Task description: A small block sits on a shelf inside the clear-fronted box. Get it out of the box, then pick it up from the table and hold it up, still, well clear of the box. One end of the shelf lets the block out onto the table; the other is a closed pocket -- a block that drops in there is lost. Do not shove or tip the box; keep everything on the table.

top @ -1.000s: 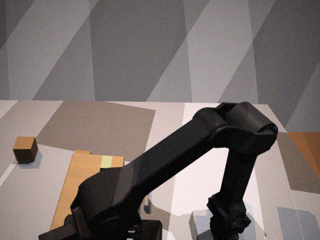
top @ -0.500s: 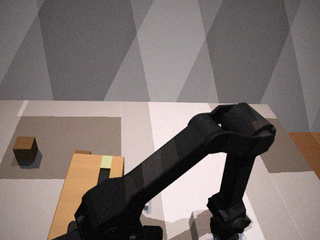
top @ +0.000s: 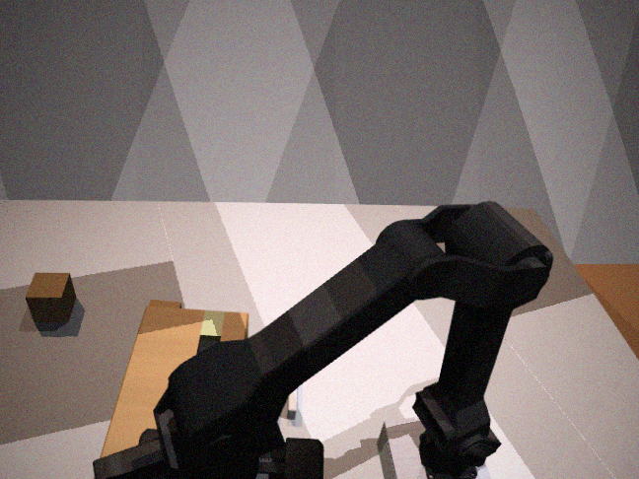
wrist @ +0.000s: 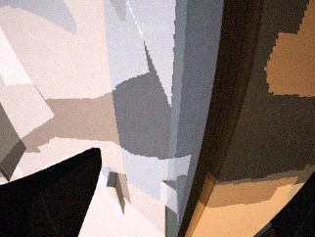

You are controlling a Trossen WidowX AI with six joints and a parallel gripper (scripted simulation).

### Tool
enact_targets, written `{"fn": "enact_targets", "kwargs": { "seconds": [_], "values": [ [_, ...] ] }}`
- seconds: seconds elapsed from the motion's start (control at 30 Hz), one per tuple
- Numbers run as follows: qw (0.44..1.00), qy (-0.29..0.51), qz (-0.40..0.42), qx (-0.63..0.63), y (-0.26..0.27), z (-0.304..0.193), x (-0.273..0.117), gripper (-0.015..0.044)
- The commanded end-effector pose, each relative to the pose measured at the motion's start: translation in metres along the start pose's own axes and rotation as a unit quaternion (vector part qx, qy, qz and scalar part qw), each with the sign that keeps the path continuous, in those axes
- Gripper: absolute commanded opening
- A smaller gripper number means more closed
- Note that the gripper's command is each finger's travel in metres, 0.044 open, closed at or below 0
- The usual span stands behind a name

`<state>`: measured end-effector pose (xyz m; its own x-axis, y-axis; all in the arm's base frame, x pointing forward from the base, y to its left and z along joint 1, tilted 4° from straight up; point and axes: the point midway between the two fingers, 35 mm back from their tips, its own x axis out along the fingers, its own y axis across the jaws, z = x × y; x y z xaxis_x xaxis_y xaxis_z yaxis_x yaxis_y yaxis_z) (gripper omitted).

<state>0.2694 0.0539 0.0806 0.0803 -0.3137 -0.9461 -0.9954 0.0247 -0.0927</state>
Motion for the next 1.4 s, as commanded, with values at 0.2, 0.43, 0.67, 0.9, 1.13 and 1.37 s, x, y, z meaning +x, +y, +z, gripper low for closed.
{"fn": "enact_targets", "kwargs": {
  "seconds": [0.2,0.43,0.67,0.9,1.13,1.37],
  "values": [
    [1.0,0.002,-0.003,-0.001,0.001,-0.022,0.007,0.04],
    [1.0,0.002,-0.003,-0.001,0.0,-0.036,0.012,0.04],
    [1.0,0.003,-0.003,-0.001,0.0,-0.05,0.017,0.04],
    [1.0,0.004,-0.003,-0.001,0.0,-0.065,0.022,0.04],
    [1.0,0.005,-0.003,-0.001,0.0,-0.079,0.027,0.04],
    [1.0,0.005,-0.003,-0.001,0.0,-0.094,0.032,0.04]
  ]
}}
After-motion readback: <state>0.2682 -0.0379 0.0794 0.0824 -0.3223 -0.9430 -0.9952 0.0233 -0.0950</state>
